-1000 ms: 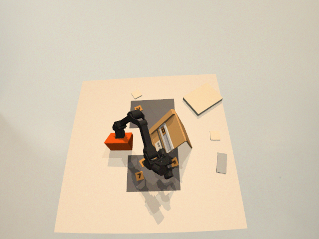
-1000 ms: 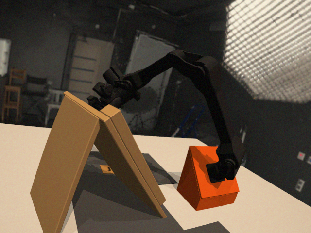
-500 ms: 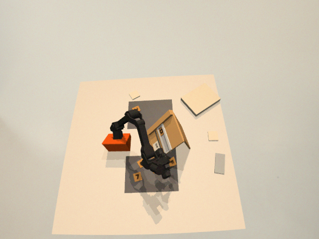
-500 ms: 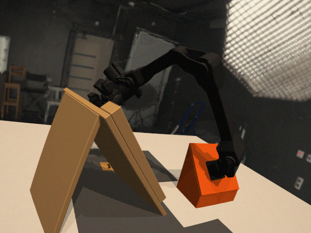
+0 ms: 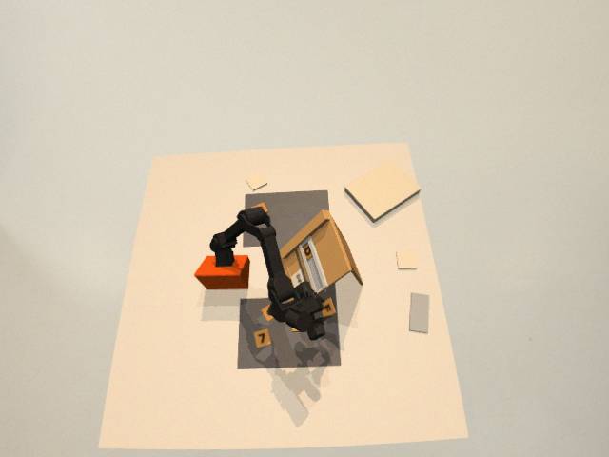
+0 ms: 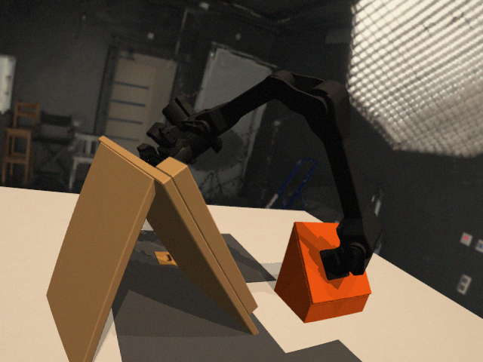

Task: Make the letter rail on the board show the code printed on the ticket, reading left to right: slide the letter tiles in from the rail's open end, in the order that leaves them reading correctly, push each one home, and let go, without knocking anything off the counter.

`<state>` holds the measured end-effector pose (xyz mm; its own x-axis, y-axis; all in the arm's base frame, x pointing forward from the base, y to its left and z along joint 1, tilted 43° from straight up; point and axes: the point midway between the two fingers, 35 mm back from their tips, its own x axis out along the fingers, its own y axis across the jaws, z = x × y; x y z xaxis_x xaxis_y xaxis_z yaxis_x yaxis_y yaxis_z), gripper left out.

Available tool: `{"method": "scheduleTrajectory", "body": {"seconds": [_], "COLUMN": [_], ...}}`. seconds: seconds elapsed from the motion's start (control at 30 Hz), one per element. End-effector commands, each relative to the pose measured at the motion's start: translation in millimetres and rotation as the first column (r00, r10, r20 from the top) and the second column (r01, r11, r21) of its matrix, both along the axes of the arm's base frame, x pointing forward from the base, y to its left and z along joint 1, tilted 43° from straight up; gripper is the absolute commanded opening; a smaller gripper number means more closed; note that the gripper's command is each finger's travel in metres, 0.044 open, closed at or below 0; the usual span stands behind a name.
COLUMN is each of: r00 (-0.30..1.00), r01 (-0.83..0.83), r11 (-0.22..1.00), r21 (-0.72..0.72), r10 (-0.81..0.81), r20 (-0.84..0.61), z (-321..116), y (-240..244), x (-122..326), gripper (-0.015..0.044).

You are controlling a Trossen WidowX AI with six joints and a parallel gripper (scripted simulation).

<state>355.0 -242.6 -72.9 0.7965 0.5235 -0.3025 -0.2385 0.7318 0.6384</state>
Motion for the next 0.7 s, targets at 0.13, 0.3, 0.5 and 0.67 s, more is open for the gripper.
{"method": "scheduleTrajectory", "body": {"seconds": [0.13, 0.3, 0.5, 0.67], "r00": [1.000, 1.000, 1.000, 1.000], "r01": [0.001, 0.001, 0.001, 0.001], "r11": [1.000, 1.000, 1.000, 1.000], "r21": [0.001, 0.001, 0.001, 0.001], "r10": [-0.001, -0.001, -0.001, -0.001], "r20": [0.003, 0.003, 0.002, 0.002], "z": [3.6, 4.9, 6.5, 7.9], "y": [2.2, 3.9, 6.0, 7.7], "x": [-0.6, -1.1, -1.8, -2.4], "gripper": [0.0000, 0.0000, 0.0000, 0.0000]}}
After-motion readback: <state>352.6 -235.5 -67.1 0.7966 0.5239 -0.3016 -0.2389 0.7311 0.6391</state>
